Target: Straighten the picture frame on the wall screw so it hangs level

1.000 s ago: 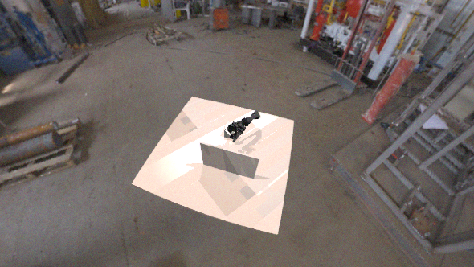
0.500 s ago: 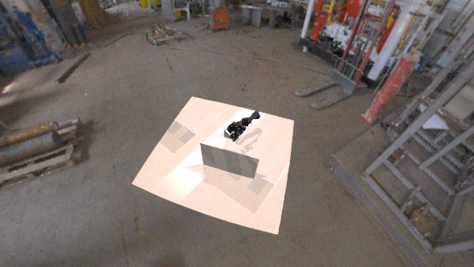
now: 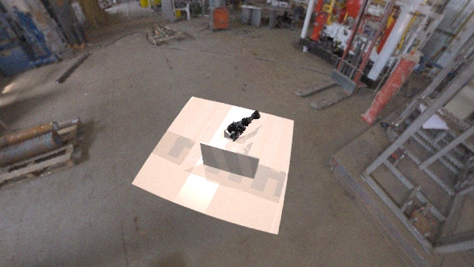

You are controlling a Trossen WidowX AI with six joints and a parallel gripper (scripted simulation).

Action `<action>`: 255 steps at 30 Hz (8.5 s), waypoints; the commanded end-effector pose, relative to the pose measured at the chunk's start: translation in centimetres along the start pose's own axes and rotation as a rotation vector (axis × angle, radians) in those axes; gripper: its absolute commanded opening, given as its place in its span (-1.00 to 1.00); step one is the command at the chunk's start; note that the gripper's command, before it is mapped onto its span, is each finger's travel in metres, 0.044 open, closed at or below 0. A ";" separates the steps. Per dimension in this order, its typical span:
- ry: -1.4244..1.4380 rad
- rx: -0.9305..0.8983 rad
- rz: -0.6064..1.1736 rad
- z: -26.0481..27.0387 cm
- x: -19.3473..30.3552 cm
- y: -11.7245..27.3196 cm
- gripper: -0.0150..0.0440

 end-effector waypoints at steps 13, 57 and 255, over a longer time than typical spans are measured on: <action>-0.089 -0.004 0.003 -3.8 3.5 0.6 0.39; -0.097 -0.010 0.004 -4.1 3.8 -7.4 0.39; -0.096 -0.012 0.005 -3.2 2.9 -11.3 -0.49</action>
Point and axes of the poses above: the point midway between the two fingers, 35 mm back from their tips, its own y axis back along the fingers, its own z axis across the jaws, x = y × z, the point moved 5 cm from there along y, back along the fingers, and after that the axes turned 13 degrees about y, right-handed, at the moved point
